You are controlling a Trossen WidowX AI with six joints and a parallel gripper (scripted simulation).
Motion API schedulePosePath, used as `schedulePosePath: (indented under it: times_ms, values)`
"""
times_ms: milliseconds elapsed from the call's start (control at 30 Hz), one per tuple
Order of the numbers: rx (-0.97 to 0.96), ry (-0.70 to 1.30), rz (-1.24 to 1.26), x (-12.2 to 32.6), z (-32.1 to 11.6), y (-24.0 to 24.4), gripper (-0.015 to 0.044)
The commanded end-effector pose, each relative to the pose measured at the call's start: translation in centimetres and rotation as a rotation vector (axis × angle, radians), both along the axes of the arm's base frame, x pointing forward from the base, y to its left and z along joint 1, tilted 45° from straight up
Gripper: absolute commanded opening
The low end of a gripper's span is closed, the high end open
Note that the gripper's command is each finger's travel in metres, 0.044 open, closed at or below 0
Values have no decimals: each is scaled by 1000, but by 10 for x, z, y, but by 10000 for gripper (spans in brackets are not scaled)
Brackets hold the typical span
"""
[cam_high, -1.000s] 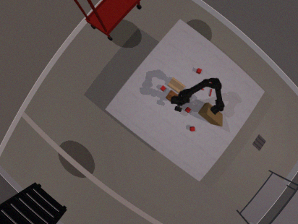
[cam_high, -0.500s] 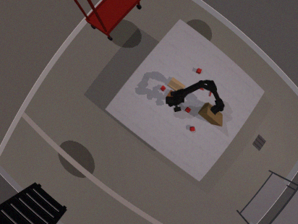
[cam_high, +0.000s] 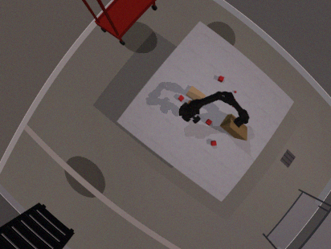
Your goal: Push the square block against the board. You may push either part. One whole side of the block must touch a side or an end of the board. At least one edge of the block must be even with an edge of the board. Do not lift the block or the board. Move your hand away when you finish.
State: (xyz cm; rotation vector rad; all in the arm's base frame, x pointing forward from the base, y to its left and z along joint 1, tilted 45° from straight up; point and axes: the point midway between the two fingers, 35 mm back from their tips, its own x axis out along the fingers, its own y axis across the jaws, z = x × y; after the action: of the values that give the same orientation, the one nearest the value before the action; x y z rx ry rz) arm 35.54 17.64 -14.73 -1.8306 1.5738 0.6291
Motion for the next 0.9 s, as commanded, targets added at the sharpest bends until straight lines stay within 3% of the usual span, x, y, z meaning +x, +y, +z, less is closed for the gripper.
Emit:
schedulePosePath:
  times_ms: [0, 300, 467, 867]
  values:
    - [-19, 95, 96, 5, -6, 7, 0]
    - [-33, 153, 158, 9, -11, 8, 0]
    - [-36, 153, 157, 18, -48, -28, 0]
    - [-36, 153, 158, 19, -45, -31, 0]
